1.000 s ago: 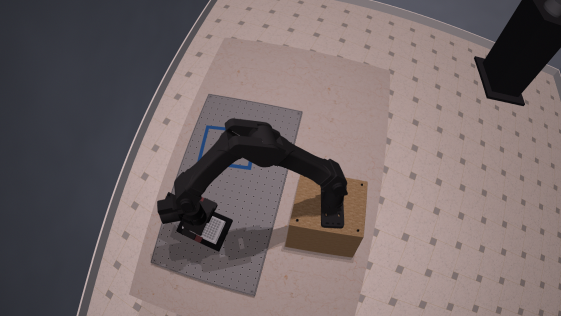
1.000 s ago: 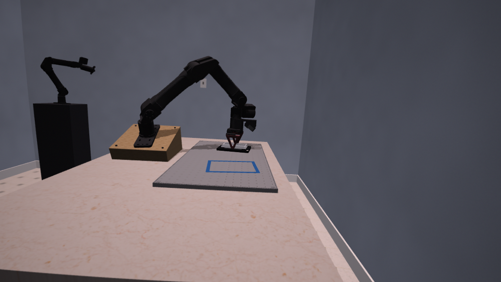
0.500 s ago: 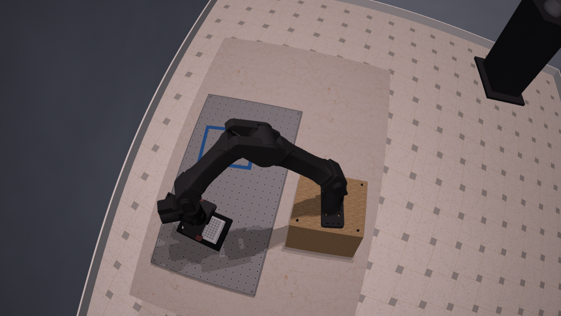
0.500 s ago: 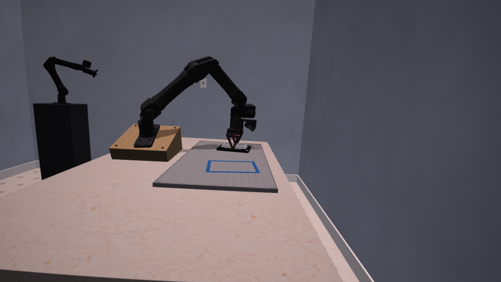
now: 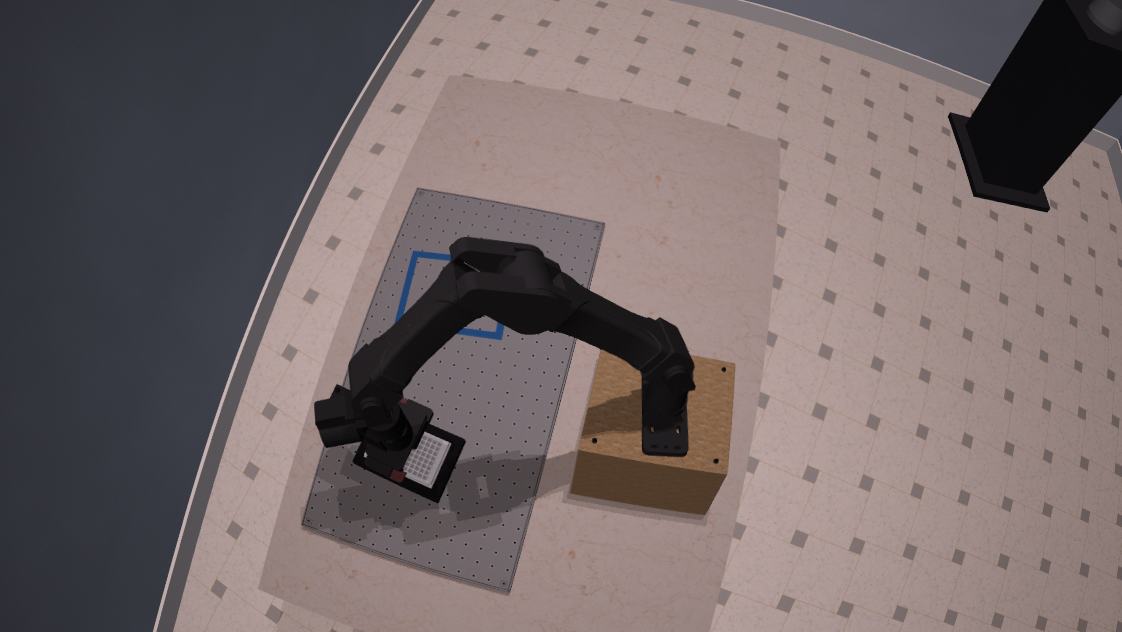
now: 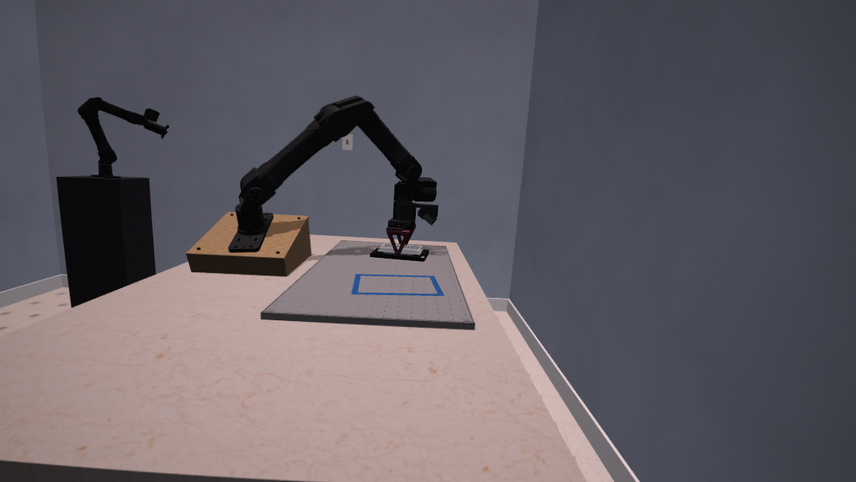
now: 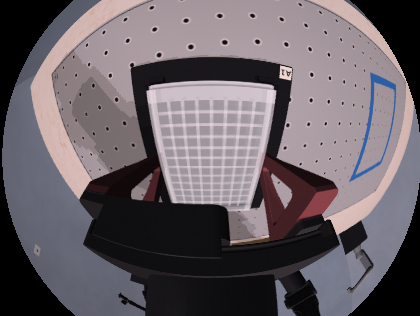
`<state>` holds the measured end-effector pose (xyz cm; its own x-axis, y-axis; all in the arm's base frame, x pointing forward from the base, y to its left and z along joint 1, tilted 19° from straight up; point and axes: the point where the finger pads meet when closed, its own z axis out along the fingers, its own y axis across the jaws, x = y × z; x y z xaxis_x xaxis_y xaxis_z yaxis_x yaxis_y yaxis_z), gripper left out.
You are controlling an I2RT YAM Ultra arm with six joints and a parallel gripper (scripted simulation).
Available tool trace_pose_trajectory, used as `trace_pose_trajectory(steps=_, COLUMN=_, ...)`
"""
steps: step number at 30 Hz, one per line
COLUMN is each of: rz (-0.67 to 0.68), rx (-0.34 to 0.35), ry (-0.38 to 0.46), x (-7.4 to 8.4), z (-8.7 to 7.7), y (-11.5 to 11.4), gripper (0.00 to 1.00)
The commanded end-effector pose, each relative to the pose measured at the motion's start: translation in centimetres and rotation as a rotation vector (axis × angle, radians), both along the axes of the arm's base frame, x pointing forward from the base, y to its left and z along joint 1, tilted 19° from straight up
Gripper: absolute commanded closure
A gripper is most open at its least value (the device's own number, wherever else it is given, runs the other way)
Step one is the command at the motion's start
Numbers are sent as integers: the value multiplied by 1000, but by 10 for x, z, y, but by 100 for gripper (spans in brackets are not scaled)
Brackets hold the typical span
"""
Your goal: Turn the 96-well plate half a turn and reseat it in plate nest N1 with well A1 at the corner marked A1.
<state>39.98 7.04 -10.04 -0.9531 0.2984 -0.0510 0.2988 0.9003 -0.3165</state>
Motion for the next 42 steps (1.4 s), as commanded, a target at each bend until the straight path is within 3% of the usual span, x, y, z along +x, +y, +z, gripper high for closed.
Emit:
trace_pose_trajectory(steps=1, rz=10, rx=0, ry=-15, x=4, z=5, y=2, gripper=100)
trace_pose_trajectory(steps=11, rz=10, rx=0, ry=-15, x=4, z=5, y=2, gripper=100)
trace_pose_trajectory(steps=12, rz=26, rx=1, ry=-37, x=10, z=17, y=8, gripper=100)
trace_pose_trajectory(steps=13, rz=23, rx=2, ry=-41, x=12, z=20, y=9, gripper=100)
trace_pose_trajectory(steps=42, rz=14, rx=8, ry=-42, x=11, z=59, y=23, gripper=100)
